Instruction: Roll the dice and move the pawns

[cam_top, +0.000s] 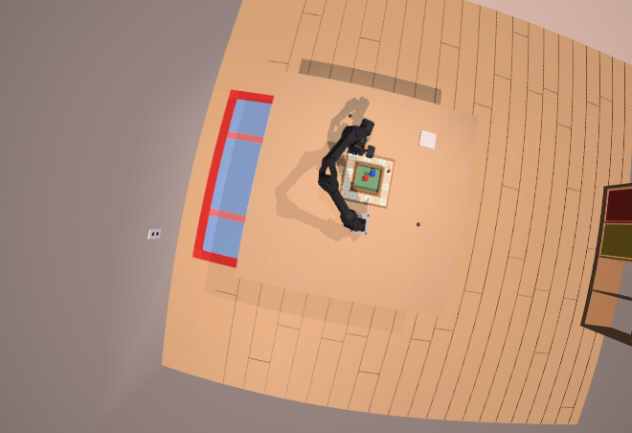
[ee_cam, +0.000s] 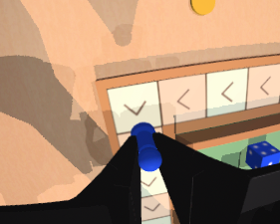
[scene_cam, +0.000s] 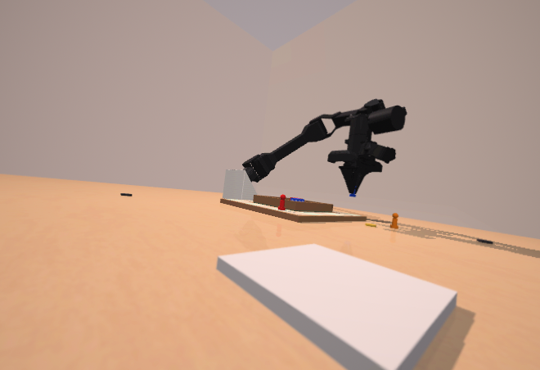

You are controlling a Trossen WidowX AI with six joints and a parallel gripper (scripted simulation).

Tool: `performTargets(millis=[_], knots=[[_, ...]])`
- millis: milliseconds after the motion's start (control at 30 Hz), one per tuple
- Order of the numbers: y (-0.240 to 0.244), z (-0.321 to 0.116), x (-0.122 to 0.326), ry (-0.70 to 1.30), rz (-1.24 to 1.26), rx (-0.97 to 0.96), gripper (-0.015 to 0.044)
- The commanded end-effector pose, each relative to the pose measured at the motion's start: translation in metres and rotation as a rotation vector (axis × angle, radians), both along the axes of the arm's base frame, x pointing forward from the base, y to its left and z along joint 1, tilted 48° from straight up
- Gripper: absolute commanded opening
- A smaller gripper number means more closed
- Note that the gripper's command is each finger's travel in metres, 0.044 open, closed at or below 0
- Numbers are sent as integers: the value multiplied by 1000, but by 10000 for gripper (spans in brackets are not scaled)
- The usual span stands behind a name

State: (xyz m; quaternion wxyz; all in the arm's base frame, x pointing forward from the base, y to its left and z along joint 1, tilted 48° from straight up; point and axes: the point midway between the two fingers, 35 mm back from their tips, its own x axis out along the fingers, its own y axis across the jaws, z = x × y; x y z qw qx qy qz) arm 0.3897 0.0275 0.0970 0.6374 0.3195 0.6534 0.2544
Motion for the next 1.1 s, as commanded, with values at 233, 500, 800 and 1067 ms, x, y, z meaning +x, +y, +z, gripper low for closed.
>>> performTargets(millis=[233, 500, 800, 1067], knots=[[23, -20, 1, -7, -11, 2, 0], [29, -25, 1, -7, -11, 3, 0], [36, -30, 2, -11, -6, 0, 26], [36, -30, 2, -11, -6, 0, 236]])
